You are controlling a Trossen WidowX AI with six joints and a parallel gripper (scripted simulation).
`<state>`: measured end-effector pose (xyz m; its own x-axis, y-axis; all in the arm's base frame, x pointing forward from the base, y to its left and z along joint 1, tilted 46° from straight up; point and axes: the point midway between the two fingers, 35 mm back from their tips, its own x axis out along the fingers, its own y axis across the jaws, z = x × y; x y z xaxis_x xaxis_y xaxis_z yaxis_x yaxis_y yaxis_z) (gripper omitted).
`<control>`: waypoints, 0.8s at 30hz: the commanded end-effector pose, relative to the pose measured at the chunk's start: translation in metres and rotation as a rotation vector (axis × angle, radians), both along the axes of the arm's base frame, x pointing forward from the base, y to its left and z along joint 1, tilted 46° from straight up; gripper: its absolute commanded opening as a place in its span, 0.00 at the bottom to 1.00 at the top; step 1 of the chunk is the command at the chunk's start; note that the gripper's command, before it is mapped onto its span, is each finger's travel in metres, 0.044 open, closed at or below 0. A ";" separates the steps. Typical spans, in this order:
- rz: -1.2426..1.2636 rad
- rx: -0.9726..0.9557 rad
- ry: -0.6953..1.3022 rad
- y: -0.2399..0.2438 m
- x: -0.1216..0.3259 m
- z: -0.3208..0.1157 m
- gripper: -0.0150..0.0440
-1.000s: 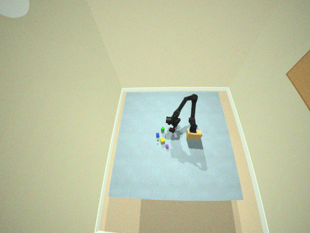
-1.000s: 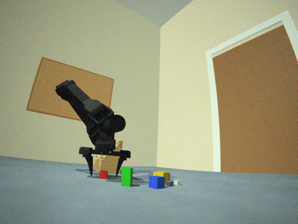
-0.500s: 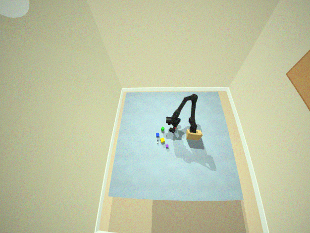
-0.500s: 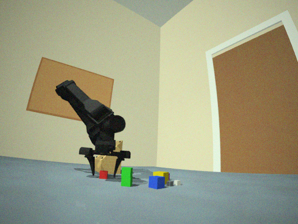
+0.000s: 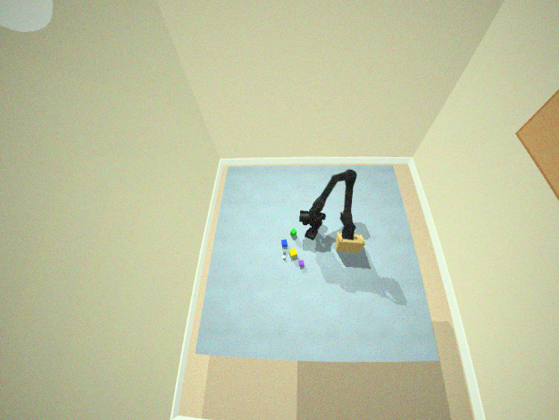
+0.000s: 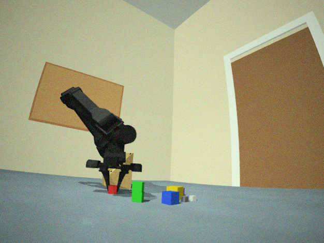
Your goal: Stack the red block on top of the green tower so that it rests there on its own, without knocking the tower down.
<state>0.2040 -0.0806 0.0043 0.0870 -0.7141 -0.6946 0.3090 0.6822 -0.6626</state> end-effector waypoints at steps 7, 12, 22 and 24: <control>0.004 -0.003 0.004 0.016 -0.001 0.015 0.25; 0.004 -0.002 0.004 0.031 -0.003 0.029 0.25; 0.004 -0.001 0.004 0.061 -0.006 0.058 0.25; 0.004 -0.001 0.004 0.067 -0.007 0.063 0.25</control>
